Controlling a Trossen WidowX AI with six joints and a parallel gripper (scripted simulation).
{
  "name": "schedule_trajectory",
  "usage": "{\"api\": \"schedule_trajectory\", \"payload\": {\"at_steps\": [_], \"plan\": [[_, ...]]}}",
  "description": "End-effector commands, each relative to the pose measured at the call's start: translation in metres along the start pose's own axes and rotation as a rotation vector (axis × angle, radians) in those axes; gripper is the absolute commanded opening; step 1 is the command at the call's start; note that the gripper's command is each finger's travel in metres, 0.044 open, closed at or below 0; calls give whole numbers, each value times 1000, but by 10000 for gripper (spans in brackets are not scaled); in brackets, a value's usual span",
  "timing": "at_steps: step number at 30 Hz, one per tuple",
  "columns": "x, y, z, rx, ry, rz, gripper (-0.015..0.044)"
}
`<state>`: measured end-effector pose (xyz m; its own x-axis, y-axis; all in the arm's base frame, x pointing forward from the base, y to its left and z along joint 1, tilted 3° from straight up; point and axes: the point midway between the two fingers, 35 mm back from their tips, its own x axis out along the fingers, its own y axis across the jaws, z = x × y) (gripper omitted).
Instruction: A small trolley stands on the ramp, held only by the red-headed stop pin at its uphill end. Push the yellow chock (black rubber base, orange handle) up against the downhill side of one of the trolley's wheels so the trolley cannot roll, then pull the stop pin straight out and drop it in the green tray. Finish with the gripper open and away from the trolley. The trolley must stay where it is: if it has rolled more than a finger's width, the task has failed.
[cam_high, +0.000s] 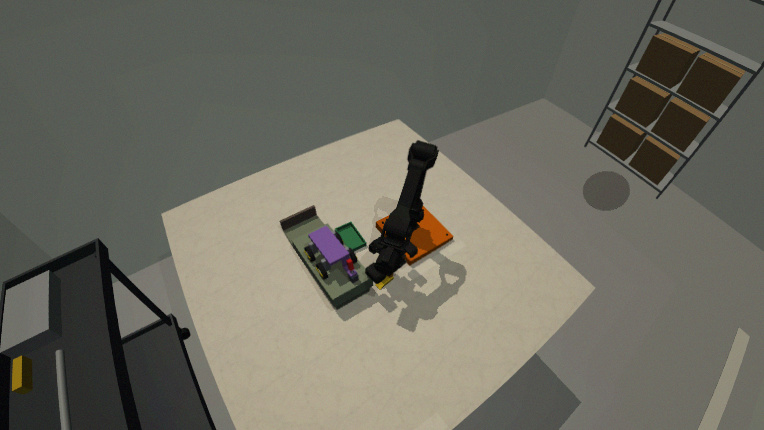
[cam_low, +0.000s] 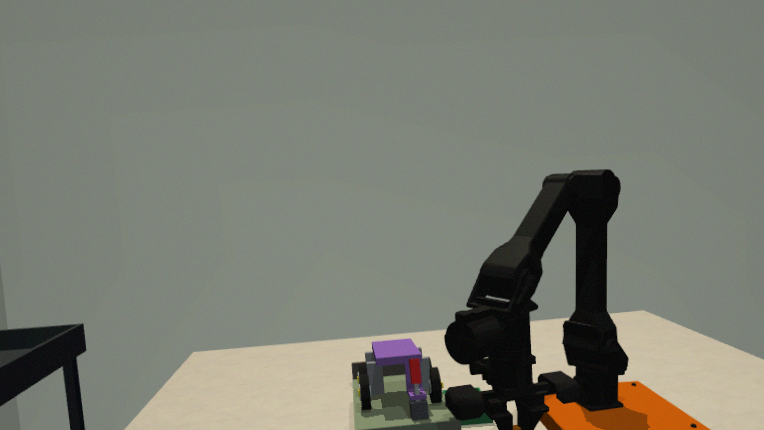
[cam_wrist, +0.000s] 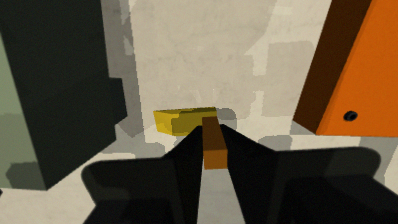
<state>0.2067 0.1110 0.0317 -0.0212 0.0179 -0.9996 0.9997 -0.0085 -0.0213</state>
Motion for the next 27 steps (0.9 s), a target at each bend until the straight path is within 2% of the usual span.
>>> {"api": "schedule_trajectory", "payload": {"at_steps": [1, 3, 27], "plan": [[0, 0, 0, 0, 1, 1, 19], [-1, 0, 0, 0, 1, 1, 0], [-76, -2, 3, 5, 4, -5, 0]]}}
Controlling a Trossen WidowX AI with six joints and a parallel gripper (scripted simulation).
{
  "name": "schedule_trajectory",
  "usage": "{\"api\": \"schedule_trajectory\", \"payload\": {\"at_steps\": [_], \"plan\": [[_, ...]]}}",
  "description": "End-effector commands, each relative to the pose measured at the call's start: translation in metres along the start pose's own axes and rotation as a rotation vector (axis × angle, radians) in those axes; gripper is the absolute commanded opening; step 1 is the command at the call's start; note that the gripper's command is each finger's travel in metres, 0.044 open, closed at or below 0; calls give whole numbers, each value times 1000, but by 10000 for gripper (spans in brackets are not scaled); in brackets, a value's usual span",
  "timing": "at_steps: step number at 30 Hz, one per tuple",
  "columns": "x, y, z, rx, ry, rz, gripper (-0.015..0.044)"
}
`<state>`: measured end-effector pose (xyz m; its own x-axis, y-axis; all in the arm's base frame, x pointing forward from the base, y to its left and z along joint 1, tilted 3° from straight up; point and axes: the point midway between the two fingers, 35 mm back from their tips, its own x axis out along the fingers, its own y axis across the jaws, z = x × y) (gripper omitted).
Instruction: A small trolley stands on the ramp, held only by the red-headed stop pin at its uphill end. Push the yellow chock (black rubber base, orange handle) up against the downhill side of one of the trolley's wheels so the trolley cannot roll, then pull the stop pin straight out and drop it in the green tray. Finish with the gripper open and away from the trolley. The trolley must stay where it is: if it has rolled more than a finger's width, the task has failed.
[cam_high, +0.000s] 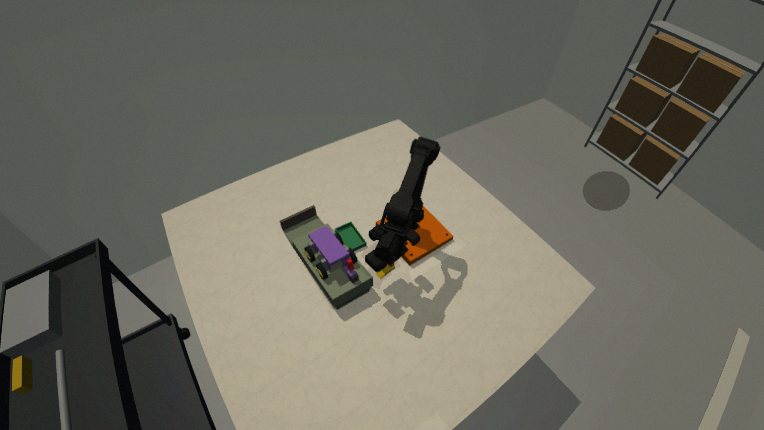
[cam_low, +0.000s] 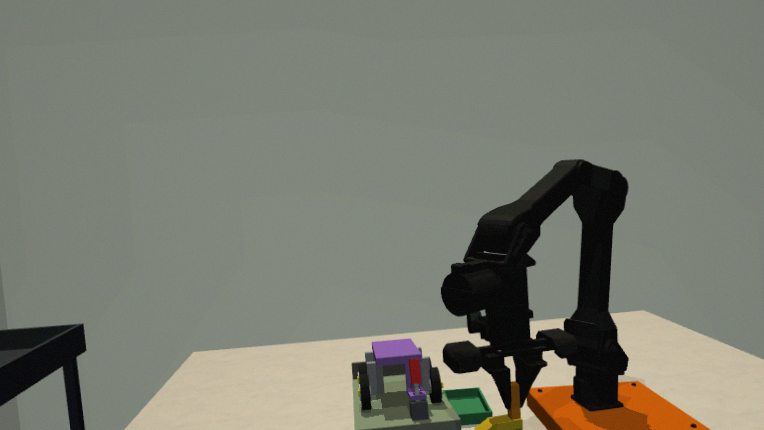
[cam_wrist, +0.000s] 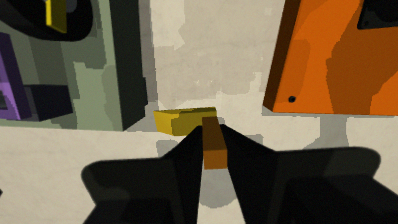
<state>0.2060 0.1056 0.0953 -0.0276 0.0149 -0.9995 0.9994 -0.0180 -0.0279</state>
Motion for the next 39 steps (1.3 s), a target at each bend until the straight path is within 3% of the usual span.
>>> {"api": "schedule_trajectory", "payload": {"at_steps": [1, 23, 31, 39], "plan": [[-15, 0, -1, -5, 7, 2, 0], [-79, 1, -3, -5, 7, 2, 0], [-82, 1, -4, -11, 7, 2, 0], [-82, 1, -4, -252, 6, 4, 0]]}}
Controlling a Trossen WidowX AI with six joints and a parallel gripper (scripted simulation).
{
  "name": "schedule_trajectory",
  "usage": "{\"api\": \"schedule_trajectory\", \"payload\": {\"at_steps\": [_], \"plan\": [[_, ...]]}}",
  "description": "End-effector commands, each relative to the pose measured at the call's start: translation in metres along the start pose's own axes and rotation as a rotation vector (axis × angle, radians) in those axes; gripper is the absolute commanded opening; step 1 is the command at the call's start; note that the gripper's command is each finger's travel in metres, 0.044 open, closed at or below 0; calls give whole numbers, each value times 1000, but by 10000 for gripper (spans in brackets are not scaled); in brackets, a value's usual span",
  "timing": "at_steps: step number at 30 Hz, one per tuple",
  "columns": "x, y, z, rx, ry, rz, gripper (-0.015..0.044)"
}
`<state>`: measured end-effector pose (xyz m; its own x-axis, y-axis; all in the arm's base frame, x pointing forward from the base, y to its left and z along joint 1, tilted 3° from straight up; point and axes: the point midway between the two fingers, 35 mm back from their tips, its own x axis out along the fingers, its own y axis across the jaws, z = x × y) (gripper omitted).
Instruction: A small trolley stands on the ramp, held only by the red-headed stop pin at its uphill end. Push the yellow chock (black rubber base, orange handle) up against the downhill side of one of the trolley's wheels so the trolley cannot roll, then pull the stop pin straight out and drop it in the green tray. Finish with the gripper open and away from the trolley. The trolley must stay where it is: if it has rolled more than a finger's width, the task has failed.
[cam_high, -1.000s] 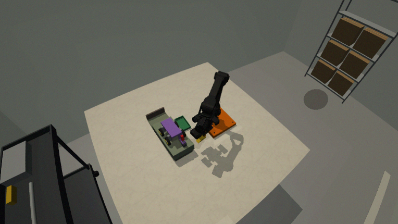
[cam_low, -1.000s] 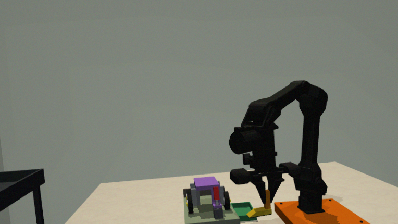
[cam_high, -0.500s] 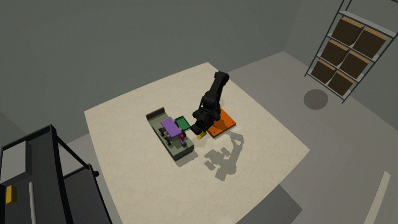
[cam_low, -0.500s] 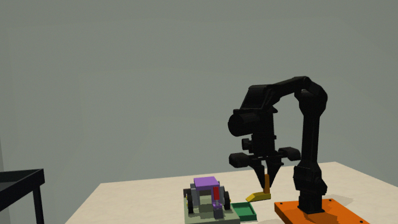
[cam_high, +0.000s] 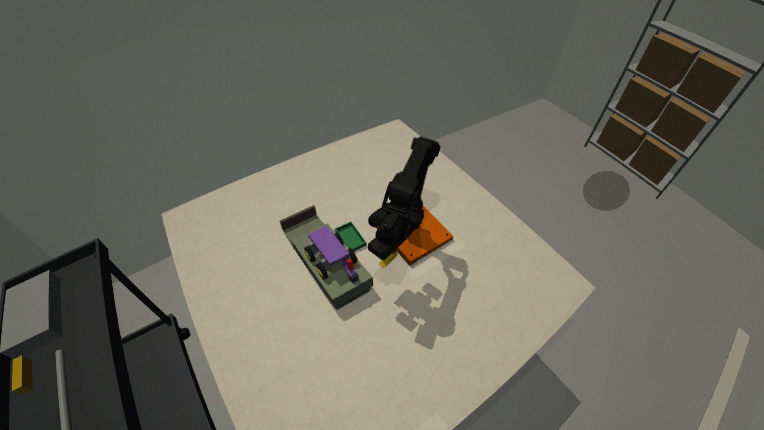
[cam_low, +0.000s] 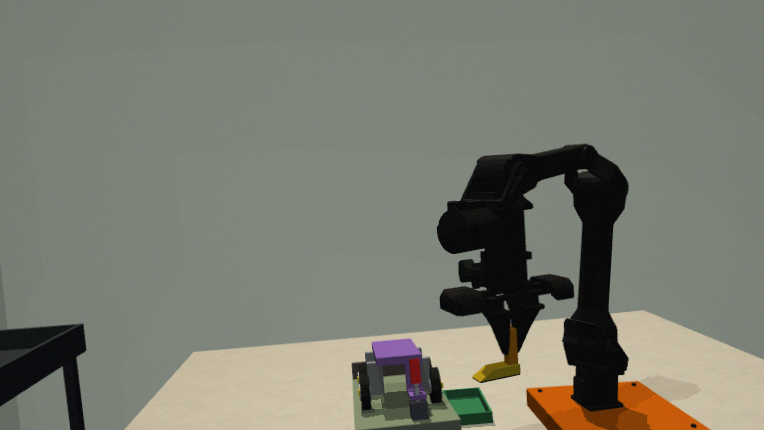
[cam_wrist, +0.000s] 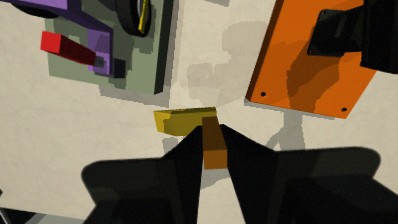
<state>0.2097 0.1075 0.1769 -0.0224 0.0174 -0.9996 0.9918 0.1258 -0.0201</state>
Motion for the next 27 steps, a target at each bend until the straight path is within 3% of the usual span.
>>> {"api": "schedule_trajectory", "payload": {"at_steps": [1, 27], "plan": [[-1, 0, -1, -142, 4, -1, 0], [-1, 0, -1, -1040, 2, 3, 0]]}}
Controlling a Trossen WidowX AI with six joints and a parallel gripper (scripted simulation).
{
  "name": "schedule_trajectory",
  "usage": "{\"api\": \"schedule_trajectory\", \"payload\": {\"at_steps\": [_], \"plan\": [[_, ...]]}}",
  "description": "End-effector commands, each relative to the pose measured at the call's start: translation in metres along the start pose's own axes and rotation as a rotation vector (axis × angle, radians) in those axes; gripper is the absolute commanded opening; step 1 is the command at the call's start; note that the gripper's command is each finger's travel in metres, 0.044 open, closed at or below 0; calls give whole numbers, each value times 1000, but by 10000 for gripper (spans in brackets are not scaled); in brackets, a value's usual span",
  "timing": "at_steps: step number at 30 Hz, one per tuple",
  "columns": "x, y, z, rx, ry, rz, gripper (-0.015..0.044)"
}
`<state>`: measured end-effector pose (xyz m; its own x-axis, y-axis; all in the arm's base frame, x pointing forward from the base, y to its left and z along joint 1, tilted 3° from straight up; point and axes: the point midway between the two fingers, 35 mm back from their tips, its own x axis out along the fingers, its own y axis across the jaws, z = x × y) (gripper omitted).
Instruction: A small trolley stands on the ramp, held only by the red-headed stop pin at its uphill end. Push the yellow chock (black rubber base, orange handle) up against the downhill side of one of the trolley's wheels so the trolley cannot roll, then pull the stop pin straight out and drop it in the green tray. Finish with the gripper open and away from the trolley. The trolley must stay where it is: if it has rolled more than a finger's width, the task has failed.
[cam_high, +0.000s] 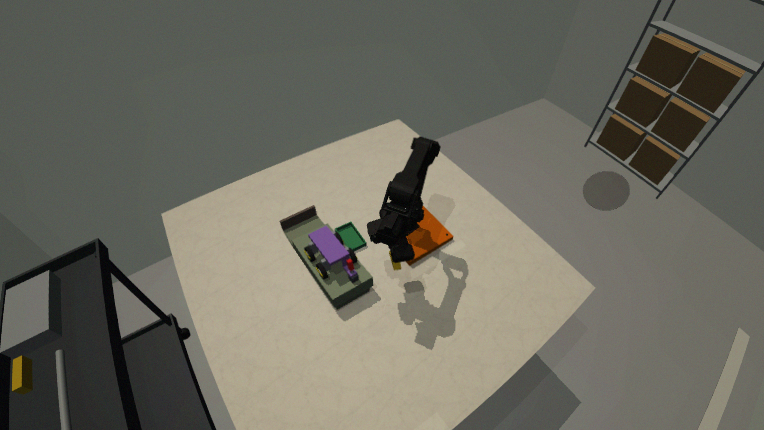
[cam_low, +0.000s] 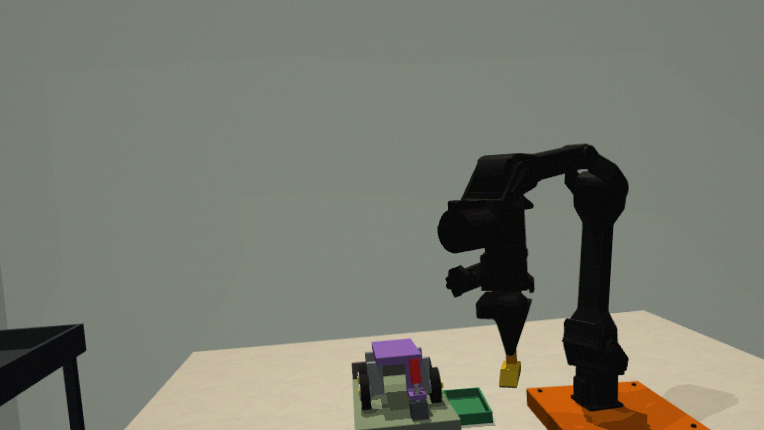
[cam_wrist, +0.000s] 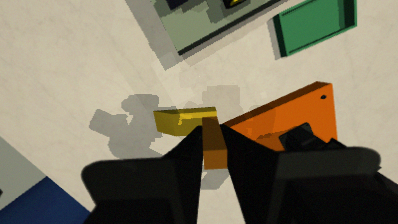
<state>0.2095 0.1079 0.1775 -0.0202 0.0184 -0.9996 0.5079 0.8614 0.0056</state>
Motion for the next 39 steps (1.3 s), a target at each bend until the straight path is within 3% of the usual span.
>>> {"api": "schedule_trajectory", "payload": {"at_steps": [1, 6, 15, 39], "plan": [[0, 0, 0, -163, 2, 2, 0], [0, 0, 0, -313, 1, 2, 0], [0, -2, 1, -327, 1, 2, 0], [3, -70, 55, -397, -2, -4, 0]]}}
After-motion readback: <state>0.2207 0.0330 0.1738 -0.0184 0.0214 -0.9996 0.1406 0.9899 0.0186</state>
